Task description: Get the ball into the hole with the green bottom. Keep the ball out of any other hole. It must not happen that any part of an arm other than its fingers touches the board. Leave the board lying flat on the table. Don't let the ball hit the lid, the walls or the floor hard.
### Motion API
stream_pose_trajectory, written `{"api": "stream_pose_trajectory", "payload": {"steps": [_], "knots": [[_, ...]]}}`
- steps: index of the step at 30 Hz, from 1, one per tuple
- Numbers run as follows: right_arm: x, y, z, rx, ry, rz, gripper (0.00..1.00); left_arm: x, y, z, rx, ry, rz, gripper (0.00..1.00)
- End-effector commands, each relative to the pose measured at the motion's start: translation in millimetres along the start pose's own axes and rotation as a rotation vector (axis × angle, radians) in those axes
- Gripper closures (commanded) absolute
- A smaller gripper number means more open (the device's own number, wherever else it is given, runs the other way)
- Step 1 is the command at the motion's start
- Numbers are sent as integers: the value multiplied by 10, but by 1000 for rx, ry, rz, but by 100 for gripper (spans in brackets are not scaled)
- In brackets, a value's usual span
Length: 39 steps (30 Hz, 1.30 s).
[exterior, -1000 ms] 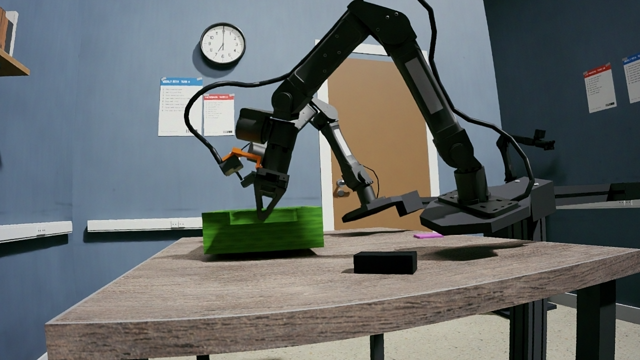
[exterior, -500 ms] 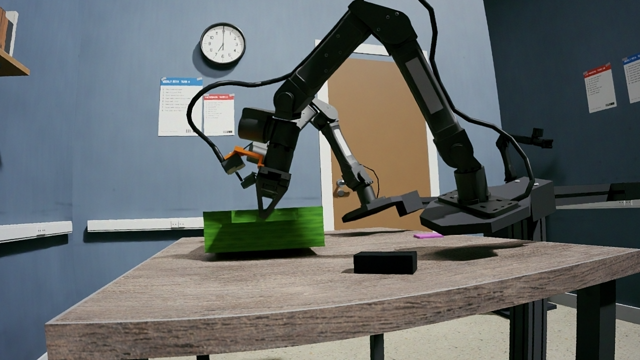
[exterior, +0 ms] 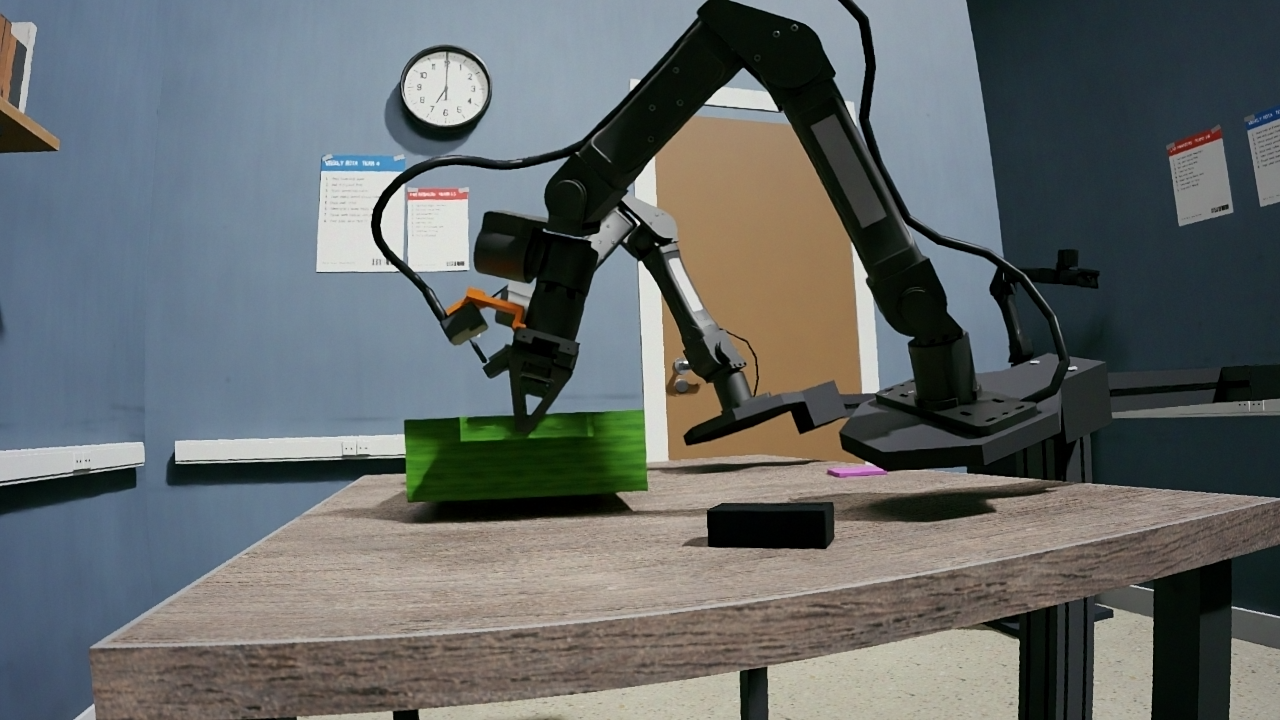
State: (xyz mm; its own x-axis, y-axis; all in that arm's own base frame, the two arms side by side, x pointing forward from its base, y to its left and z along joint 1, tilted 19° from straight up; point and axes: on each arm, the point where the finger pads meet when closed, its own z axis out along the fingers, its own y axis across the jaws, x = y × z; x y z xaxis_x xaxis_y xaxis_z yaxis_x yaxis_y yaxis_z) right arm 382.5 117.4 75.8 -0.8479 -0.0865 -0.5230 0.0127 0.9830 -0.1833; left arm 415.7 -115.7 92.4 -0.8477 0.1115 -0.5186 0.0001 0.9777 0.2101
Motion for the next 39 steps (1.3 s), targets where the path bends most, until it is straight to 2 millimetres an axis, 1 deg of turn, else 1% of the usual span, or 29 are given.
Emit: {"api": "stream_pose_trajectory", "payload": {"steps": [1,2,3,5,6,7,9,10,11,12,13,14,15,16,17,19,20,22,23,24,25,27,28,29,30,32,35,36,39], "knots": [[-178,28,-171,57,-27,-13,100,-294,-121,-7,79,-74,-28,100],[-256,27,-245,57,-59,-2,100,-111,-88,24,80,-59,-18,100],[-355,82,-289,21,-98,6,100,-254,-79,-90,67,-93,-33,100],[-355,82,-289,21,-98,6,100,-254,-79,-90,67,-93,-33,100],[-279,32,-310,65,-63,-2,100,-242,-78,-32,98,-90,-35,100],[-434,90,-373,40,-145,20,100,-185,-29,9,84,-110,-38,100],[-467,120,-362,25,-163,22,100,-184,-132,-43,88,-121,-18,100],[-416,124,-359,20,-131,23,100,-229,-127,-105,91,-107,-20,100],[-274,127,-255,6,-132,-3,100,-264,-73,-137,52,-141,-25,100],[-312,198,-255,-32,-153,-2,100,-142,-47,-102,26,-126,-13,100],[-315,204,-246,-41,-148,-2,100,-295,-50,-184,25,-149,-35,100],[-341,49,-180,-27,-142,29,100,-339,-50,-230,17,-160,-43,100],[-318,88,-192,-26,-164,17,100,-212,-57,-162,12,-151,-25,100],[-309,91,-181,-31,-171,16,100,-160,-56,-152,3,-149,-23,100],[-317,84,-191,-39,-157,20,100,-341,-80,-270,17,-175,-40,100],[-388,107,-272,-23,-172,15,100,-403,-109,-302,34,-184,-29,100],[-440,41,-266,-18,-179,35,100,-414,-118,-315,32,-186,-29,100],[-440,41,-266,-18,-179,35,100,-414,-118,-315,32,-186,-29,100],[-388,60,-180,-69,-140,34,100,-232,-52,-306,-20,-104,-16,100],[-229,18,-178,20,-72,3,100,-310,-166,-274,65,-123,-16,100],[-171,39,-157,34,-48,-9,100,-232,-209,-111,64,-83,4,100],[-210,78,-200,23,-44,-13,100,-266,-71,-120,48,-67,-20,100],[-206,63,-221,42,-32,-15,100,-296,-90,-127,69,-71,-23,100],[-325,123,-240,-1,-76,-5,100,-290,-100,-200,39,-75,-9,100],[-417,125,-295,-9,-117,5,100,-383,-104,-248,43,-117,-21,100],[-464,112,-340,-2,-136,10,100,-387,-105,-252,52,-133,-32,100],[-445,103,-328,0,-131,9,100,-412,-108,-251,55,-145,-34,100],[-470,123,-314,-9,-145,13,100,-298,-100,-184,47,-122,-24,100],[-457,112,-318,-4,-138,11,100,-291,-93,-196,46,-118,-24,100]]}}
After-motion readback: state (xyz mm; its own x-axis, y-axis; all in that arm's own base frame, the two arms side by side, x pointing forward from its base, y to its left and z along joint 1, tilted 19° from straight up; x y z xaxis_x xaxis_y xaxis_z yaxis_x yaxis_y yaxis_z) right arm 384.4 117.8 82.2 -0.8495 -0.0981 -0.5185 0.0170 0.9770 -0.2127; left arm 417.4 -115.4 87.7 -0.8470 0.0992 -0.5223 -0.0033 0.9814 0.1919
